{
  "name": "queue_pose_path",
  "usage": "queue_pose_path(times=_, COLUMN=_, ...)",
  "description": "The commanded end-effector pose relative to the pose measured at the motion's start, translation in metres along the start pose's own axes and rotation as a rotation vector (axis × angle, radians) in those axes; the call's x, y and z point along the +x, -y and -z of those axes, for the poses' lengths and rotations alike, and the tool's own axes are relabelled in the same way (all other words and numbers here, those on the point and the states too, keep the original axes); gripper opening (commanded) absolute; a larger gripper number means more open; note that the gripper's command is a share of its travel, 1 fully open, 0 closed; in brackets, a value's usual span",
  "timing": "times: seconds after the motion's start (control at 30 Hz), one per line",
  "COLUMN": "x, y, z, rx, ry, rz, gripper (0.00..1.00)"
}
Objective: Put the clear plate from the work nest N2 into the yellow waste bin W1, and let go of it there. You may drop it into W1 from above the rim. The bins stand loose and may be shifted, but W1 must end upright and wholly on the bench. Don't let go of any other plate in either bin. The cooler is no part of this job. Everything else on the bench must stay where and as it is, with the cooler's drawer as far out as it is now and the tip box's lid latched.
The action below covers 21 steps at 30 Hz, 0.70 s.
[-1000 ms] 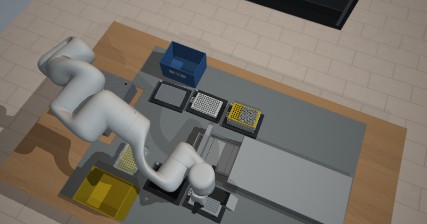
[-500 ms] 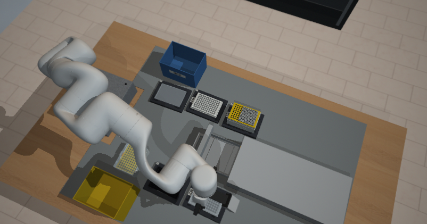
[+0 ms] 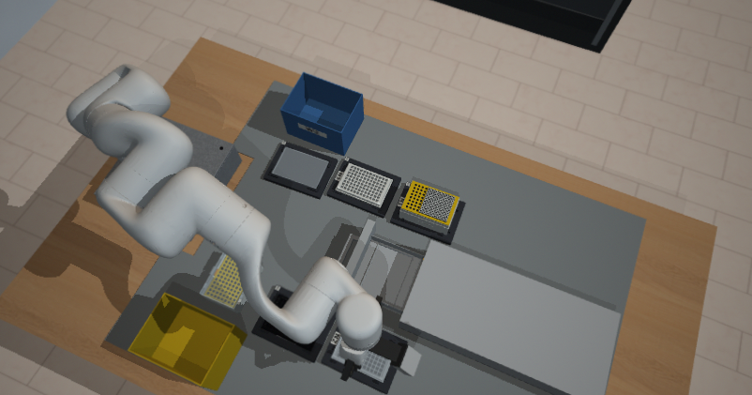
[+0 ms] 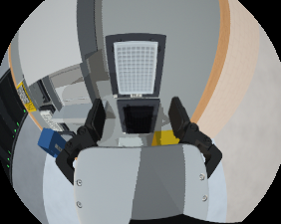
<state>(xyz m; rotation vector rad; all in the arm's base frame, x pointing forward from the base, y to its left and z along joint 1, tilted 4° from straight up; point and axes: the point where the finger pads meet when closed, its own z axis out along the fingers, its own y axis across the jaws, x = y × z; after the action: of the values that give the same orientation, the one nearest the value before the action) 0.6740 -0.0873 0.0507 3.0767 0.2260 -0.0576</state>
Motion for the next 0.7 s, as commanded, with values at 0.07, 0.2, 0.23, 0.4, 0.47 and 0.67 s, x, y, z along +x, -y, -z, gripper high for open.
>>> queue_pose_path(times=0.07, x=0.002, y=0.000, z=-0.008, rx=-0.001, ry=-0.006, rz=0.000, gripper=1.00)
queue_pose_path(times=0.2, x=0.002, y=0.000, z=-0.012, rx=-0.001, ry=-0.006, rz=0.000, gripper=1.00)
queue_pose_path(times=0.23, x=0.002, y=0.000, z=-0.013, rx=-0.001, ry=-0.006, rz=0.000, gripper=1.00)
queue_pose_path(times=0.4, x=0.002, y=0.000, z=-0.022, rx=-0.001, ry=-0.006, rz=0.000, gripper=1.00)
queue_pose_path(times=0.47, x=0.002, y=0.000, z=-0.025, rx=-0.001, ry=-0.006, rz=0.000, gripper=1.00)
queue_pose_path(times=0.67, x=0.002, y=0.000, z=-0.035, rx=-0.001, ry=-0.006, rz=0.000, gripper=1.00)
